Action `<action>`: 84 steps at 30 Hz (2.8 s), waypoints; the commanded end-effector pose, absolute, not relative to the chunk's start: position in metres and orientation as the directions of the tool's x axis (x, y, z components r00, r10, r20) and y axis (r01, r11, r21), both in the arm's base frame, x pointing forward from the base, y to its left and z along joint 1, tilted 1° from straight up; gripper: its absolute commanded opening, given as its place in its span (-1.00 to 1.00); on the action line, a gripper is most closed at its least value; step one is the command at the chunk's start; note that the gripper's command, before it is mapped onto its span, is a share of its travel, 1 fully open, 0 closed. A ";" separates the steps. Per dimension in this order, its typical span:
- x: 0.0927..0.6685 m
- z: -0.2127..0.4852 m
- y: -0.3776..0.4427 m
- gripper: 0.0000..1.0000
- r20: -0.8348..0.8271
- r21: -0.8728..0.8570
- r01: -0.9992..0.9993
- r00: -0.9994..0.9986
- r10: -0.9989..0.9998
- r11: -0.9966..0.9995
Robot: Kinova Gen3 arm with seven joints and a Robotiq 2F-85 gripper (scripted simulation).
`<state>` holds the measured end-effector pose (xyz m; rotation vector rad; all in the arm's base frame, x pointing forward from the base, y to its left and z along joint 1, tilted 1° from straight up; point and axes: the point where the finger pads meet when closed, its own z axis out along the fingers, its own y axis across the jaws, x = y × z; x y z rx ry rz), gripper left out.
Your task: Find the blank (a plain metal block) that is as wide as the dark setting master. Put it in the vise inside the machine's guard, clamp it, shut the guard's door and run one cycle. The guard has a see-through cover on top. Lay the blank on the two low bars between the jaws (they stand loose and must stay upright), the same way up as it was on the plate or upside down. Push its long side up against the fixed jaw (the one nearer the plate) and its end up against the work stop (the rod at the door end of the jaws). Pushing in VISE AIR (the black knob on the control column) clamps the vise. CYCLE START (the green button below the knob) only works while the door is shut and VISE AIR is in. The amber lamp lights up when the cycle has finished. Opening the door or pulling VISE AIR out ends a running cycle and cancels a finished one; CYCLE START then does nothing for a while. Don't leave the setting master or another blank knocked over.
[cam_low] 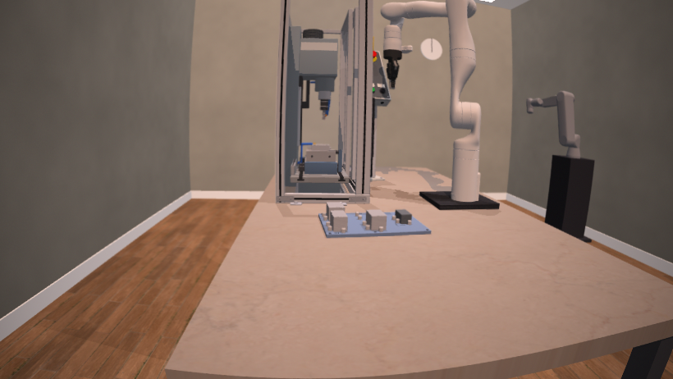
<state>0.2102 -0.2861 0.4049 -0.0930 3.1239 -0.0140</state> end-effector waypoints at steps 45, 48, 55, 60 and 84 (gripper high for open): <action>0.211 0.405 -0.308 0.59 -0.013 -0.009 -0.052 -0.999 -0.052 0.999; 0.211 0.405 -0.313 0.59 -0.013 -0.009 -0.052 -0.999 -0.052 0.999; 0.211 0.405 -0.313 0.59 -0.013 -0.009 -0.052 -0.999 -0.052 0.999; 0.211 0.406 -0.313 0.59 -0.055 -0.009 -0.052 -0.997 -0.052 0.999; 0.212 0.356 -0.314 0.59 -0.118 -0.009 -0.052 -0.992 -0.053 0.999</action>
